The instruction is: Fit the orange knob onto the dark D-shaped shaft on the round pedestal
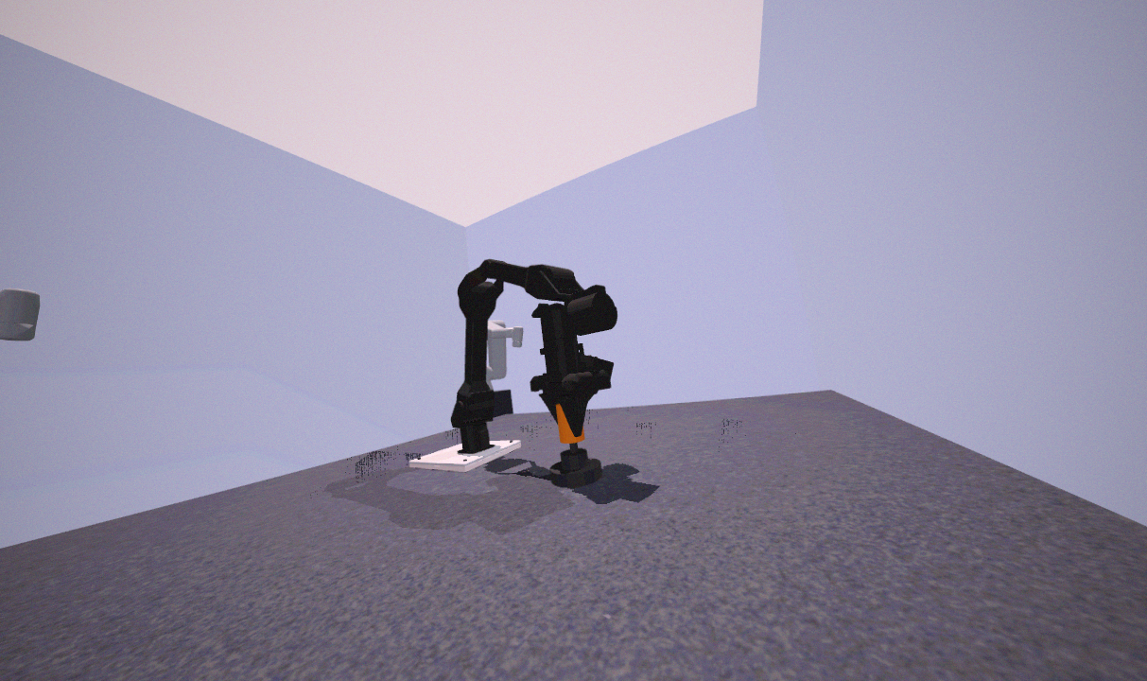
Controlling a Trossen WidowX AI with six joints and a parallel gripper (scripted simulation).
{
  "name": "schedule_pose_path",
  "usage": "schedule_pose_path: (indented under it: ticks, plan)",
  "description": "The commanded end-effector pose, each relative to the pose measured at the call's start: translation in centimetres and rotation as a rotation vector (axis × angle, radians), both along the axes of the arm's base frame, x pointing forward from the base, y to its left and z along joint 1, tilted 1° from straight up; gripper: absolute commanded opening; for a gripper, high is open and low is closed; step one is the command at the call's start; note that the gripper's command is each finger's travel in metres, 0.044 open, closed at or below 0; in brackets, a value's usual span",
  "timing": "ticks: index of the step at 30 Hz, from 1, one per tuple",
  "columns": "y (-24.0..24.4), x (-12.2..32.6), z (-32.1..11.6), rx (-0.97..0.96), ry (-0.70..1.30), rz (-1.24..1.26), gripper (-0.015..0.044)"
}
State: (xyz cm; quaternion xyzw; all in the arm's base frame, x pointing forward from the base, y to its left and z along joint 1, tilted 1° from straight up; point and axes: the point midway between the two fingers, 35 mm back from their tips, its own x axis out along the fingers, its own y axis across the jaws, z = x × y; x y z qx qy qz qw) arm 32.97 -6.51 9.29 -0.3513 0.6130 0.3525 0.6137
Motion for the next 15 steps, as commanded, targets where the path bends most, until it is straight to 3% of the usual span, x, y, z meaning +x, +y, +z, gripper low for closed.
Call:
schedule_pose_path:
  ticks: [1,15]
  plan:
    - [-0.15,0.40,0.25,-0.006,-0.011,0.010,0.0000]
    - [-0.16,0.44,-0.01,-0.006,-0.011,0.010,0.0000]
